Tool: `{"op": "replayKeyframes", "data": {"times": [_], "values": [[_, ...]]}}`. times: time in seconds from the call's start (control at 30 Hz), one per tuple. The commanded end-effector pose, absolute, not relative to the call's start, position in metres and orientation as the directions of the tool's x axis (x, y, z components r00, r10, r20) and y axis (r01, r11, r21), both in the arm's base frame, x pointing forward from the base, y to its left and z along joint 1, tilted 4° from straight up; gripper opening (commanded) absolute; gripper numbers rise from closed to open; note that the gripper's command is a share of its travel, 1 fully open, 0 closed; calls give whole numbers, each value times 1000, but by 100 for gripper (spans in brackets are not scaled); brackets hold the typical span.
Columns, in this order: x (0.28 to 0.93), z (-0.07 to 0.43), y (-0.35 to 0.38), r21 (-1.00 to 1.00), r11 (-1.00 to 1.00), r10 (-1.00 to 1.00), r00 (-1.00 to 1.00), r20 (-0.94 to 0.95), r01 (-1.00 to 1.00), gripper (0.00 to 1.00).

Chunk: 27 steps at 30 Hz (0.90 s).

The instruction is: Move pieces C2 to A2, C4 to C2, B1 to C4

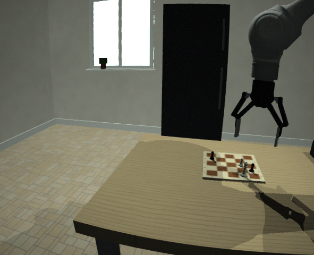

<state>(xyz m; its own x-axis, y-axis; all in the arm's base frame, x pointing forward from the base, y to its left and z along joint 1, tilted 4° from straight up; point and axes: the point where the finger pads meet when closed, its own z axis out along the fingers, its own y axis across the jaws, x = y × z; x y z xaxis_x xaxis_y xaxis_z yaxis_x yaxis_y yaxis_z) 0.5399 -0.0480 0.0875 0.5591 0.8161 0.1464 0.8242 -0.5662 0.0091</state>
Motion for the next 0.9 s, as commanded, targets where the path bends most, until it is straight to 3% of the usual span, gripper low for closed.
{"op": "replayKeyframes", "data": {"times": [0.0,0.2,0.23,0.43,0.87], "values": [[537,87,-45,-13,-770,632,766,121,638,100],[537,87,-44,-39,-914,397,911,109,403,100],[537,87,-44,-42,-932,354,930,104,359,20],[537,87,-44,-34,-992,118,991,60,120,20],[537,87,-44,-34,-992,118,991,60,120,20]]}}
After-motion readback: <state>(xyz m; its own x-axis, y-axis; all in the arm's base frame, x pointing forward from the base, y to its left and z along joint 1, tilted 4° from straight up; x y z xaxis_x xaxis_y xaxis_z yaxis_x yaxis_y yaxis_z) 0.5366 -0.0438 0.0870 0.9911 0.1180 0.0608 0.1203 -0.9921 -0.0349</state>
